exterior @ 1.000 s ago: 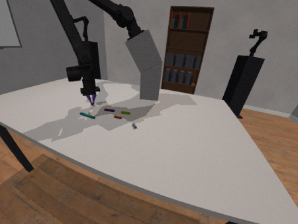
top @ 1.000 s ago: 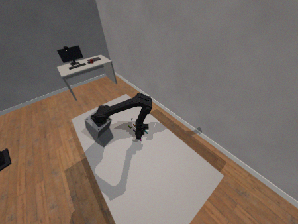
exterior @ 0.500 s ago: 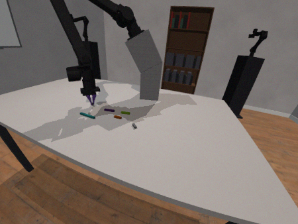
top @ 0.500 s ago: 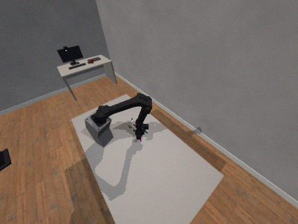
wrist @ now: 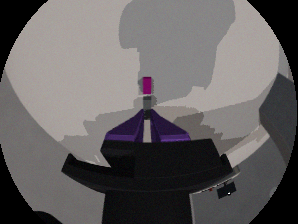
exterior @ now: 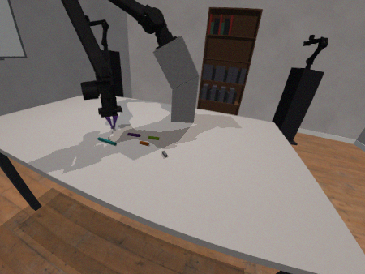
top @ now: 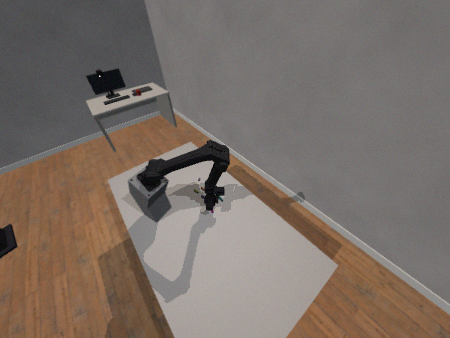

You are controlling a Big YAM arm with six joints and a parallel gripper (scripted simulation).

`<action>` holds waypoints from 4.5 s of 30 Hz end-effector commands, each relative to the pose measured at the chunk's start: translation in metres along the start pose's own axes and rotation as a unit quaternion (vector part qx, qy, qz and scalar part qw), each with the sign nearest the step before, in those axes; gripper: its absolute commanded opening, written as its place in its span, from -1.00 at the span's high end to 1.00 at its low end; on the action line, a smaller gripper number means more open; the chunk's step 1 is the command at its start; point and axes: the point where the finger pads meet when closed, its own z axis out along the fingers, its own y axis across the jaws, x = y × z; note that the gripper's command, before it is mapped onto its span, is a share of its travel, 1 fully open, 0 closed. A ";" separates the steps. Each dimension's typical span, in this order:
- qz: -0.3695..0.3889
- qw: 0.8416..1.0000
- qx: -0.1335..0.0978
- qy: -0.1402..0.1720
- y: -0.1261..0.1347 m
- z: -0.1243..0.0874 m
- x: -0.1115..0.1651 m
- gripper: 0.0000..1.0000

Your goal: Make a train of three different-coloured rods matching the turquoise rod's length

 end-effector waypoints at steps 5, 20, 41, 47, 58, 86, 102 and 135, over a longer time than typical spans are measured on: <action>0.009 1.000 0.008 -0.004 -0.008 0.005 -0.007 0.91; 0.008 1.000 0.000 -0.003 -0.001 0.009 -0.006 0.91; 0.005 1.000 0.003 -0.004 -0.005 0.016 -0.007 0.91; 0.005 1.000 0.003 -0.004 -0.005 0.016 -0.007 0.91; 0.005 1.000 0.003 -0.004 -0.005 0.016 -0.007 0.91; 0.005 1.000 0.003 -0.004 -0.005 0.016 -0.007 0.53; 0.010 1.000 0.000 -0.003 -0.001 -0.001 -0.008 0.53; -0.003 1.000 0.005 0.000 -0.004 -0.080 0.003 -1.00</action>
